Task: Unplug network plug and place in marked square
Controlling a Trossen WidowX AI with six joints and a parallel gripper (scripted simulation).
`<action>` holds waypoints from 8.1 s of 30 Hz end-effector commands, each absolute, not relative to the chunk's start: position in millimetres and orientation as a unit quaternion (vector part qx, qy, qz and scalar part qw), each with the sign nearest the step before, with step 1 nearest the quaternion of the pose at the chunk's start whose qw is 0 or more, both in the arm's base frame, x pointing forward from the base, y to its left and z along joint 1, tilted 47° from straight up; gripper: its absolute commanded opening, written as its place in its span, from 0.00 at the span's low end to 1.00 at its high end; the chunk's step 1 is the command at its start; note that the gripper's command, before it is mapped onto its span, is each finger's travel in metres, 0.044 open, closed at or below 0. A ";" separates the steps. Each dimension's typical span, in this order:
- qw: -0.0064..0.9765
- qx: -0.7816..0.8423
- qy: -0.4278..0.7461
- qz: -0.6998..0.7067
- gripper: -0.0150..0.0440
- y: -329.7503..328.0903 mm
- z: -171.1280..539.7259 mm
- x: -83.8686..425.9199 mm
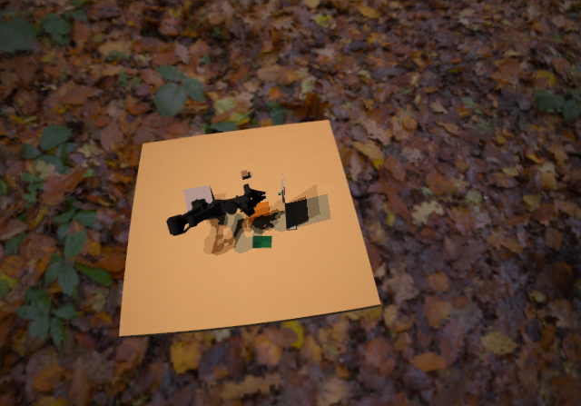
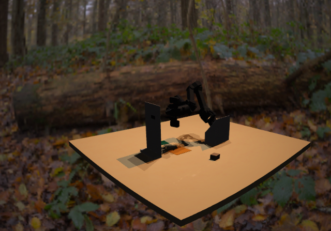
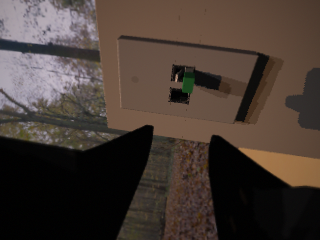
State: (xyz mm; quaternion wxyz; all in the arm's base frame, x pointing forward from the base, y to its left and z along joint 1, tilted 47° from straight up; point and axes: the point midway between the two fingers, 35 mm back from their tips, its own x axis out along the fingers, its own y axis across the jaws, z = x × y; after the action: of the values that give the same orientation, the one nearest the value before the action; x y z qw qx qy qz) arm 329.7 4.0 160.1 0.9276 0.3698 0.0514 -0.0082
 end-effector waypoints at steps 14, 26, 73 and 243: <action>0.928 0.370 0.050 -0.004 0.52 1.0 162.8 356.7; 0.928 0.370 0.050 -0.003 0.52 -1.4 165.3 373.5; 0.928 0.370 0.049 -0.003 0.26 -6.5 166.5 403.9; 0.869 0.417 0.129 -0.233 0.25 10.5 107.4 329.4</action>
State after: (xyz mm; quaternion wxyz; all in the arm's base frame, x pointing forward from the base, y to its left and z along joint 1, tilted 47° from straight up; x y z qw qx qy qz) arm 329.8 17.5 120.7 0.8801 0.4157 0.1234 -0.1934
